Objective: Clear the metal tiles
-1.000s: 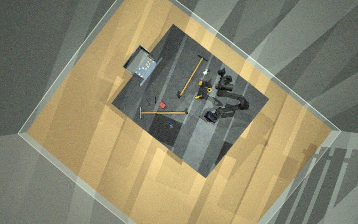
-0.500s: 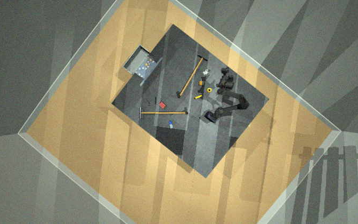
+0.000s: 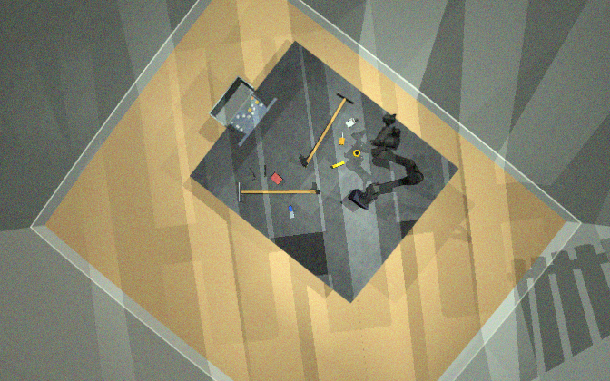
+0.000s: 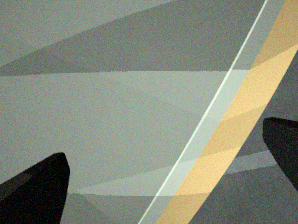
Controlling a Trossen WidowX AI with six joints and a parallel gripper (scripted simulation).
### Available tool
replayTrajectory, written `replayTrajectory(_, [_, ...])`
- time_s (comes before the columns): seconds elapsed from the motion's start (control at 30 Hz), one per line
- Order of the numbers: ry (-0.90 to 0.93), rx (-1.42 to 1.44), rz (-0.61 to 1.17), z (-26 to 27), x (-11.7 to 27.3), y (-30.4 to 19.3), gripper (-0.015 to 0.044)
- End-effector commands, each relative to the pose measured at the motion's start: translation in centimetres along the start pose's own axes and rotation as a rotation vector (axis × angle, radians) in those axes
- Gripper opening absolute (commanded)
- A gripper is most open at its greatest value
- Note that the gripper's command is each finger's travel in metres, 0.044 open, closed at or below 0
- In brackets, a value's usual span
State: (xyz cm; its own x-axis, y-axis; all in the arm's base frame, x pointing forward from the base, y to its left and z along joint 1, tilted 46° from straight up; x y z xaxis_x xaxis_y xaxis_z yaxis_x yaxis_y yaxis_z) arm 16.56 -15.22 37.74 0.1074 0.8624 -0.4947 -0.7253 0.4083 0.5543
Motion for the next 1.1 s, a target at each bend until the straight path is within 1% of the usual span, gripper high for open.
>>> replayTrajectory(0.0, [-0.012,-0.038,-0.034,-0.5,-1.1,0.1,0.044])
replayTrajectory(1.07, [-0.067,-0.283,-0.293,-5.8,-7.9,2.5,0.044])
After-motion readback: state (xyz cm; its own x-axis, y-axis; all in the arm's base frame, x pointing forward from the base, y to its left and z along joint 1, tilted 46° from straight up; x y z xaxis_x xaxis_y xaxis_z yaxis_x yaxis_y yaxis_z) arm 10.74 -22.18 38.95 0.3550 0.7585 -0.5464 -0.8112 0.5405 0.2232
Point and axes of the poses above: the point midway between the two fingers, 35 mm back from their tips, its own x axis back along the fingers, its own z axis across the jaws, y = z × x, the point moved 9 cm from there along x, back along the fingers, and after that the axes turned 7 degrees about x, right-handed, at the moved point
